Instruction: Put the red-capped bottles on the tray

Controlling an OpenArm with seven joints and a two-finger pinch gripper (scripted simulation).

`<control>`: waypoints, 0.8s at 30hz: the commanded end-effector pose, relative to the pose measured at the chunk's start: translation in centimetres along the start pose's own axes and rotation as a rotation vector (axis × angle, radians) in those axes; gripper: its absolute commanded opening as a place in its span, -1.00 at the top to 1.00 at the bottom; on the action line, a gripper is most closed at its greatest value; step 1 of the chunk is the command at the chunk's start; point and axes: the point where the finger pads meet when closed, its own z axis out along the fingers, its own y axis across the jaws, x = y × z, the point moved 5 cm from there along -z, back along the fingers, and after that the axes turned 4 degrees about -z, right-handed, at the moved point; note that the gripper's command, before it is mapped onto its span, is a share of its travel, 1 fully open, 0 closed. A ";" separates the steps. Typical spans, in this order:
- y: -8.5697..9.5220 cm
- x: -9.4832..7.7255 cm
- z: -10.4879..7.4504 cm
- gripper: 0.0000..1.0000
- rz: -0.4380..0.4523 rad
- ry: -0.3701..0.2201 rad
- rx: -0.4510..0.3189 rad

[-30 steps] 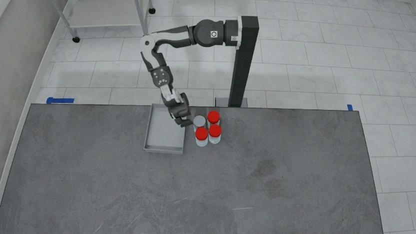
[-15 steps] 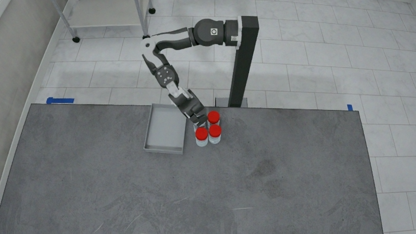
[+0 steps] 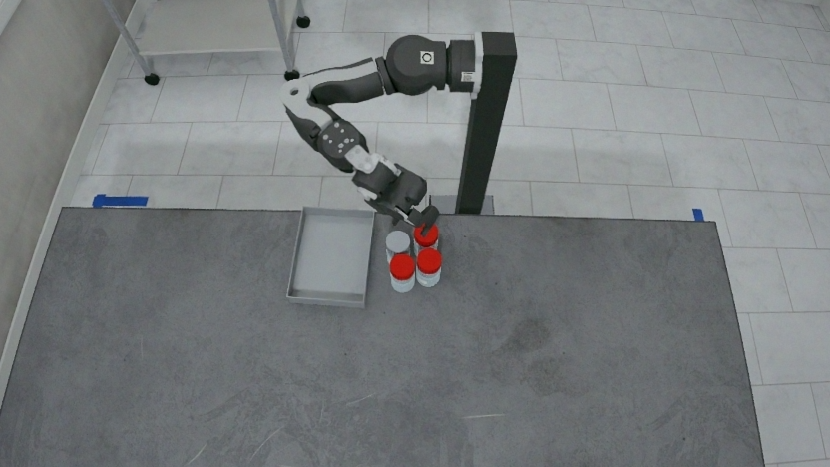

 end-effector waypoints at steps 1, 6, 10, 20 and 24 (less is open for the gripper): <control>-0.1 0.0 -0.1 0.16 -0.004 0.001 0.004; 0.1 0.0 -0.1 0.16 -0.001 -0.003 -0.002; 0.1 0.0 -0.1 0.16 -0.001 -0.003 -0.002; 0.0 0.0 -0.1 0.16 -0.002 -0.002 -0.002; 0.0 0.0 -0.1 0.16 -0.002 -0.002 -0.002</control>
